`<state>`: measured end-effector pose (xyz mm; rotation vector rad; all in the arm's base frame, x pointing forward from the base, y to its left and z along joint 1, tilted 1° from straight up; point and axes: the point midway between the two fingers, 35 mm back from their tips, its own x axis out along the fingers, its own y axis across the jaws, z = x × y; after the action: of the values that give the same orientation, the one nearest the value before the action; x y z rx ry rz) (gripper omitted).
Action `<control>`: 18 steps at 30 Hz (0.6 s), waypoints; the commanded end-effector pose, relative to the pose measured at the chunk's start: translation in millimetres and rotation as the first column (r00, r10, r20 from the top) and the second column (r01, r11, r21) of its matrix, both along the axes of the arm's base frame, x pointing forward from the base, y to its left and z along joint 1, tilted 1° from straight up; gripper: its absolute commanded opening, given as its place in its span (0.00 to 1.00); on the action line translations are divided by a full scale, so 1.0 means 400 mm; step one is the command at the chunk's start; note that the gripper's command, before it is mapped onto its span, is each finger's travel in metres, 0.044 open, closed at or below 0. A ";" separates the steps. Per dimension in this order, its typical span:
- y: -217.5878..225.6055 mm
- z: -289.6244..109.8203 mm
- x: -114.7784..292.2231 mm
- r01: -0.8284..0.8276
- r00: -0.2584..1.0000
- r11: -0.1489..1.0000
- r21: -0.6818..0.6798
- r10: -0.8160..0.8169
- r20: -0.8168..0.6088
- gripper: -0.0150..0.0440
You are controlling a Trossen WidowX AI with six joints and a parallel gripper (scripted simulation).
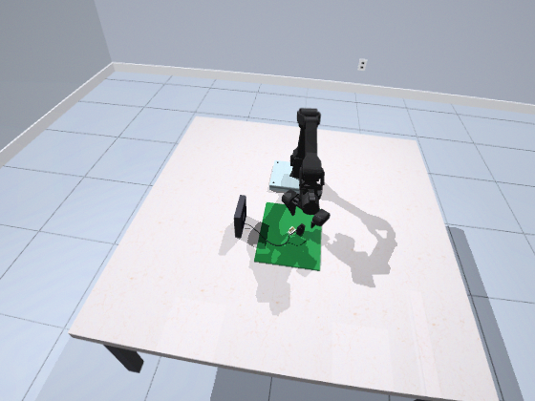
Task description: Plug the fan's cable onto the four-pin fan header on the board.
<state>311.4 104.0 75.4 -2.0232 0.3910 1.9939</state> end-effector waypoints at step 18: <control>0.003 -0.078 0.003 -0.005 1.000 1.000 0.004 0.005 0.000 1.00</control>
<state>314.4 105.1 54.1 -2.0354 0.3810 1.9742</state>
